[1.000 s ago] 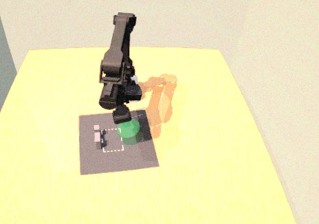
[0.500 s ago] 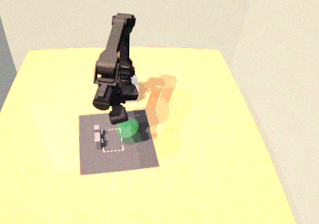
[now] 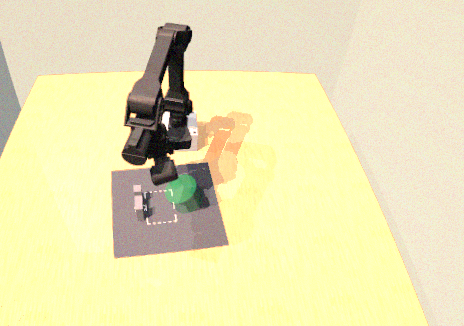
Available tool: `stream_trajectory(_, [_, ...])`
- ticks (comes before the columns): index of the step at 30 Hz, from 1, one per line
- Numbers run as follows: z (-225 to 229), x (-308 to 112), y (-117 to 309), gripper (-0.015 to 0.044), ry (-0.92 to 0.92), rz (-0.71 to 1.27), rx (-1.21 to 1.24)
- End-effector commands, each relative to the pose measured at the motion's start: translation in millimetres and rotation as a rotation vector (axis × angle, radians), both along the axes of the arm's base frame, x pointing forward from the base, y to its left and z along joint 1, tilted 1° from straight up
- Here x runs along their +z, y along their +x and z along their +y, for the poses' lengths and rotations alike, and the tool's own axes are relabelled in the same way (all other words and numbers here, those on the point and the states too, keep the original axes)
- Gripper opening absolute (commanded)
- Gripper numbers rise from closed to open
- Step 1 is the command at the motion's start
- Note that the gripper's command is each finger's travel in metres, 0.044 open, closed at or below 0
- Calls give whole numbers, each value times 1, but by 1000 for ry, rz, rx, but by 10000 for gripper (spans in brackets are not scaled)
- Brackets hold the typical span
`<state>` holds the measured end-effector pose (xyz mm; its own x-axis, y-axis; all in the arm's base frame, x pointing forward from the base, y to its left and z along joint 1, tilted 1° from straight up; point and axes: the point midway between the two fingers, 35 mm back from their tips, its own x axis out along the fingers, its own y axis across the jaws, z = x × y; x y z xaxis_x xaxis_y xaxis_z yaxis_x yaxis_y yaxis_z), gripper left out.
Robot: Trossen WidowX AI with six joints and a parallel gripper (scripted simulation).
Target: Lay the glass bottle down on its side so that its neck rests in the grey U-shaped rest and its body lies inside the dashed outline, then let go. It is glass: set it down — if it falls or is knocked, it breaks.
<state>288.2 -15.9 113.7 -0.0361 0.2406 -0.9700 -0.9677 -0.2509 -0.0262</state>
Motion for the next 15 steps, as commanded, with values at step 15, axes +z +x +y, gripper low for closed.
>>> stream_trajectory(15, [-21, -3, 5, 132, 23, 3, 4])
